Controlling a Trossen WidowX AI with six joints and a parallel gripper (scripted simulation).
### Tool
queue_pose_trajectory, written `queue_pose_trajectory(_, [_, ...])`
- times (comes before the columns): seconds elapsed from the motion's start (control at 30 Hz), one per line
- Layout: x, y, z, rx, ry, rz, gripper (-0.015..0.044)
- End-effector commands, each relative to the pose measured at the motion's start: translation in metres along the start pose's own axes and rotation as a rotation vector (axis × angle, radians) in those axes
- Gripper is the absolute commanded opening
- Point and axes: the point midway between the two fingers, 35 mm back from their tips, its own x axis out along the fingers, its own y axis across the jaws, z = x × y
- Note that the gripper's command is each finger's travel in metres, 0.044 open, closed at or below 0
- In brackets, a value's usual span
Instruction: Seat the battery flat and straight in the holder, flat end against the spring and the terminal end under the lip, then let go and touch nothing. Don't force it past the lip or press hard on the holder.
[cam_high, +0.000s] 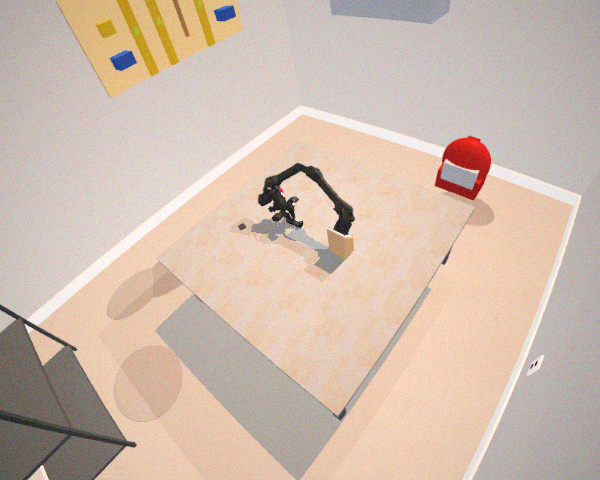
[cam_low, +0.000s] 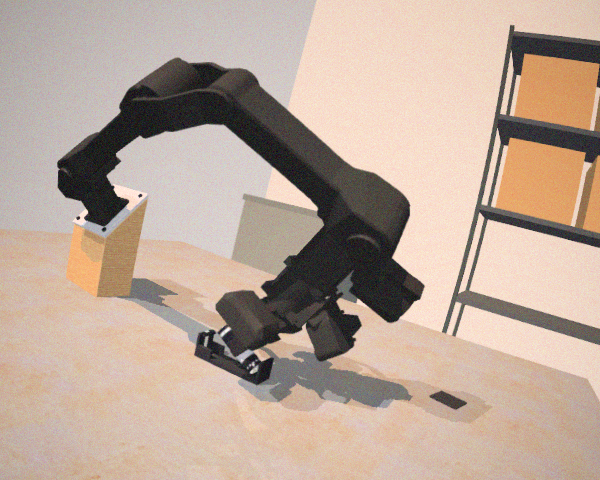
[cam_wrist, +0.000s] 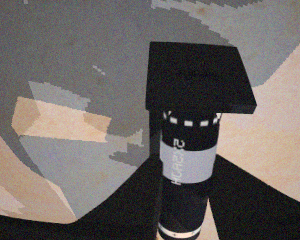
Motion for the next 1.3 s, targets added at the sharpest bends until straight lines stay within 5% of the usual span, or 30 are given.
queue_pose_trajectory(0.0, [-0.0015,0.0008,0.0039,0.008,-0.037,0.007,0.0066])
queue_pose_trajectory(1.27, [0.0042,0.0042,0.0055,-0.004,-0.182,0.029,0.0066])
